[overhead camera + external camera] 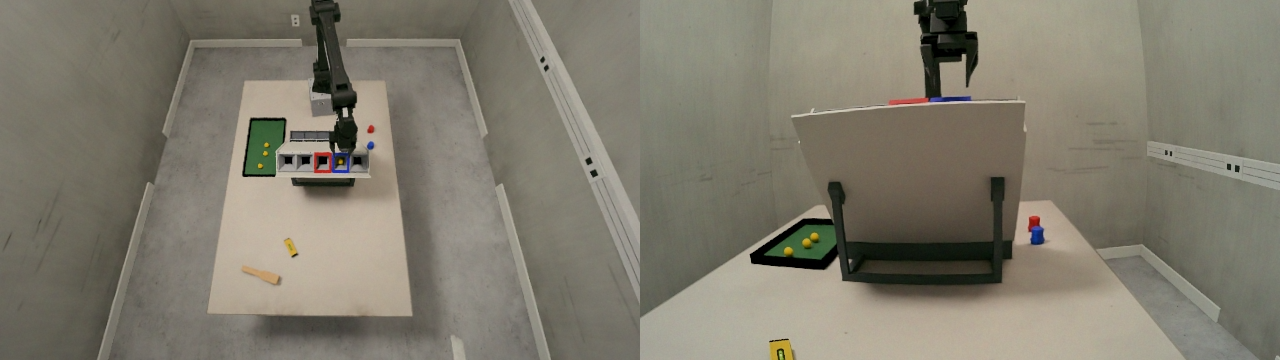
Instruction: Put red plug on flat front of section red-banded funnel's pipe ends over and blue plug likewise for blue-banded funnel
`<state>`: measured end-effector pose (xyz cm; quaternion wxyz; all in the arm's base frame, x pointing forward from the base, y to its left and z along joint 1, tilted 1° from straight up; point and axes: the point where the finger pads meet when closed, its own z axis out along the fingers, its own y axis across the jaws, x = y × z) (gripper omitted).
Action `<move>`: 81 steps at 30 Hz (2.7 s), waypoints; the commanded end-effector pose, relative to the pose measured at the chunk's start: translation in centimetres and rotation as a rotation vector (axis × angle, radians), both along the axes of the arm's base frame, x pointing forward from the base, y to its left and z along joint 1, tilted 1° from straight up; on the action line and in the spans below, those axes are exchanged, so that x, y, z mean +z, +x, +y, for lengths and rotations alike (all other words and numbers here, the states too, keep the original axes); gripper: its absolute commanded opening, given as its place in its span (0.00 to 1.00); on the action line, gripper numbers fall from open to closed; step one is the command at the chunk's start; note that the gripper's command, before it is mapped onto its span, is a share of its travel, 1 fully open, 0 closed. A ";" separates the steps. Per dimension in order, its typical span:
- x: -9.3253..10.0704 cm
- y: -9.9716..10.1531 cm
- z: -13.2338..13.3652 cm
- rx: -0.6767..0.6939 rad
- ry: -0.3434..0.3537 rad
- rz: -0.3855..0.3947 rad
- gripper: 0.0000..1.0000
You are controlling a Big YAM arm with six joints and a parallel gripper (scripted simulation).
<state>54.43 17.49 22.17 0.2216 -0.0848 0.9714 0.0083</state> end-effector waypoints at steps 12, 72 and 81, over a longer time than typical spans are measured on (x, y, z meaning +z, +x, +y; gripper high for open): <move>1.9 0.3 0.1 -0.001 0.004 -0.014 0.59; 3.7 0.4 0.1 -0.002 0.004 -0.010 0.59; 3.7 0.4 0.1 -0.002 0.004 -0.010 0.59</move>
